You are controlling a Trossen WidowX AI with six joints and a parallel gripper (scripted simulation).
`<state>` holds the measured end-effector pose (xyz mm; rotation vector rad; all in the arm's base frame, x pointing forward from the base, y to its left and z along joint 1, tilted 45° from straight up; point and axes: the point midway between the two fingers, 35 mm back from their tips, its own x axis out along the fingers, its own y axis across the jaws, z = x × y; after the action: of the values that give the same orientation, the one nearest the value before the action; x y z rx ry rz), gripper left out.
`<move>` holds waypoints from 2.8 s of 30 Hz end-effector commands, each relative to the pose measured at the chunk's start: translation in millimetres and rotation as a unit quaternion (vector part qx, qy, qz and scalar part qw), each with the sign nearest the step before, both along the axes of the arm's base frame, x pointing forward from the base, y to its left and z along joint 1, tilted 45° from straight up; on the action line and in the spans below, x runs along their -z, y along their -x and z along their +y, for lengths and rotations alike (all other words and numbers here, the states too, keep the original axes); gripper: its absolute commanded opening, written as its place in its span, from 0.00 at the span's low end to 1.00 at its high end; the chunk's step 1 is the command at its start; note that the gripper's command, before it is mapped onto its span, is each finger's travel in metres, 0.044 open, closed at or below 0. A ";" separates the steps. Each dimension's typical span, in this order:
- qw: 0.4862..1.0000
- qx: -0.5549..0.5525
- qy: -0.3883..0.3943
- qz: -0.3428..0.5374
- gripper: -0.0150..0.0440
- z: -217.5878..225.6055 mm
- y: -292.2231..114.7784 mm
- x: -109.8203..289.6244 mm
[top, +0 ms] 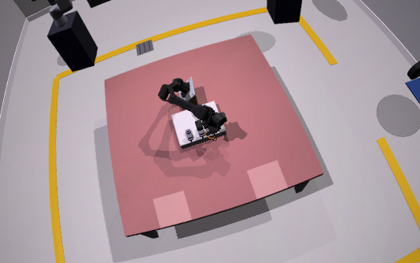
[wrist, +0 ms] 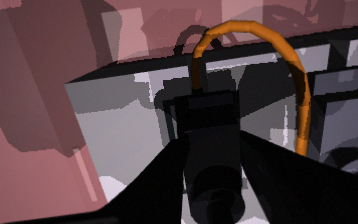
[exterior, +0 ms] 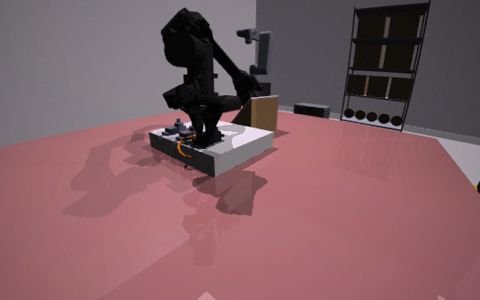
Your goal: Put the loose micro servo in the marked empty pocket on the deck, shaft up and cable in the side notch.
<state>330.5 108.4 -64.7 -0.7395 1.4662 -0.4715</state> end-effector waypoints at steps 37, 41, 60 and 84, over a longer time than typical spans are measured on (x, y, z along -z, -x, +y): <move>1.000 -0.004 -0.001 0.004 0.97 44.9 93.1 -58.7; 1.000 -0.003 0.001 0.005 1.00 46.3 115.0 -68.5; 1.000 -0.014 0.000 0.004 1.00 83.0 119.0 -103.9; 1.000 -0.014 0.000 0.004 1.00 83.0 119.0 -103.9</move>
<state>212.4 191.4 39.6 -0.7645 1.4567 -0.4446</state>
